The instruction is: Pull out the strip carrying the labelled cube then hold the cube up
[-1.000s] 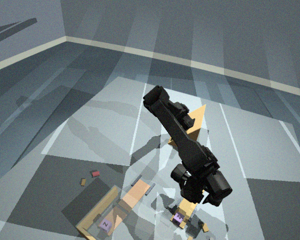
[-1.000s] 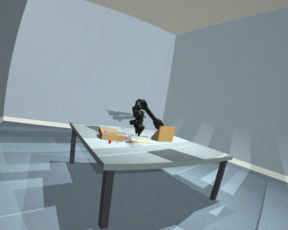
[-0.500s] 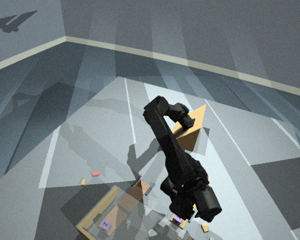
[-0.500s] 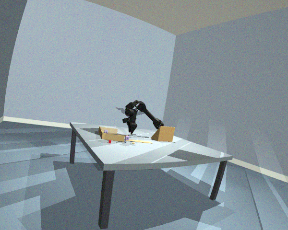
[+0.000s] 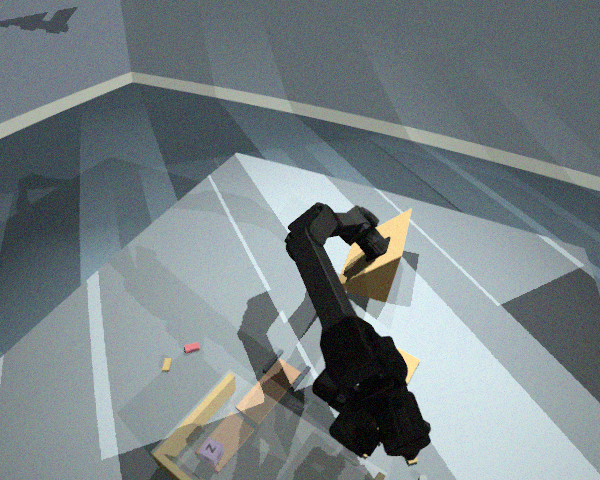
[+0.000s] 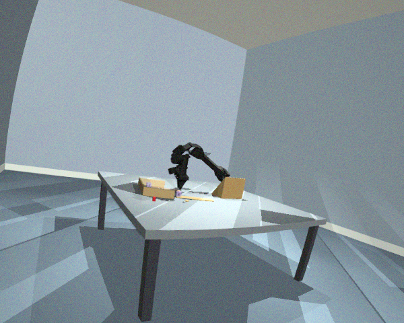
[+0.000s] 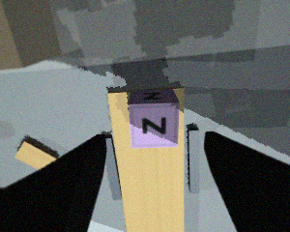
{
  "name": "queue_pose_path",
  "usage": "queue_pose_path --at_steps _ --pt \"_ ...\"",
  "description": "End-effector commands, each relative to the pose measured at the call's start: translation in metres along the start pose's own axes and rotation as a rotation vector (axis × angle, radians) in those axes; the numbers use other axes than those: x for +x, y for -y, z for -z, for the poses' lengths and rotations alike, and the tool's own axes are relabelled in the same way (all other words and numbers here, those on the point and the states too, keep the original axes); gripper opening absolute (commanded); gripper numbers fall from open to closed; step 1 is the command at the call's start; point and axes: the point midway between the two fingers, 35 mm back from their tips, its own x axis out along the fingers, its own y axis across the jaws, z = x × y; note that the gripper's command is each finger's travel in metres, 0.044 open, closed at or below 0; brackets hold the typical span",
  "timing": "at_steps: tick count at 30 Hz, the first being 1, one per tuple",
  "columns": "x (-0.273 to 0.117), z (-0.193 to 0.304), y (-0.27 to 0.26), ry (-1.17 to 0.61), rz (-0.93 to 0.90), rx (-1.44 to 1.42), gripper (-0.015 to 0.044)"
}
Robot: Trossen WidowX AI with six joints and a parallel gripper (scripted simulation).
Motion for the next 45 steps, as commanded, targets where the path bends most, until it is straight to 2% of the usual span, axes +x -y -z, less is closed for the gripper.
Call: queue_pose_path --at_steps 1,25,28,37,41,45 --pt "0.007 0.001 -0.001 0.001 0.005 -0.009 0.0250" --pt "0.044 0.001 0.001 0.002 0.008 -0.009 0.0250" --pt "0.042 0.000 0.001 -0.002 0.005 -0.002 0.0171" --pt "0.042 0.000 0.001 -0.002 0.005 -0.002 0.0111" --pt "0.040 0.002 0.002 -0.002 0.005 -0.002 0.0006" --pt "0.030 0.013 0.006 -0.002 0.004 -0.004 0.0000"
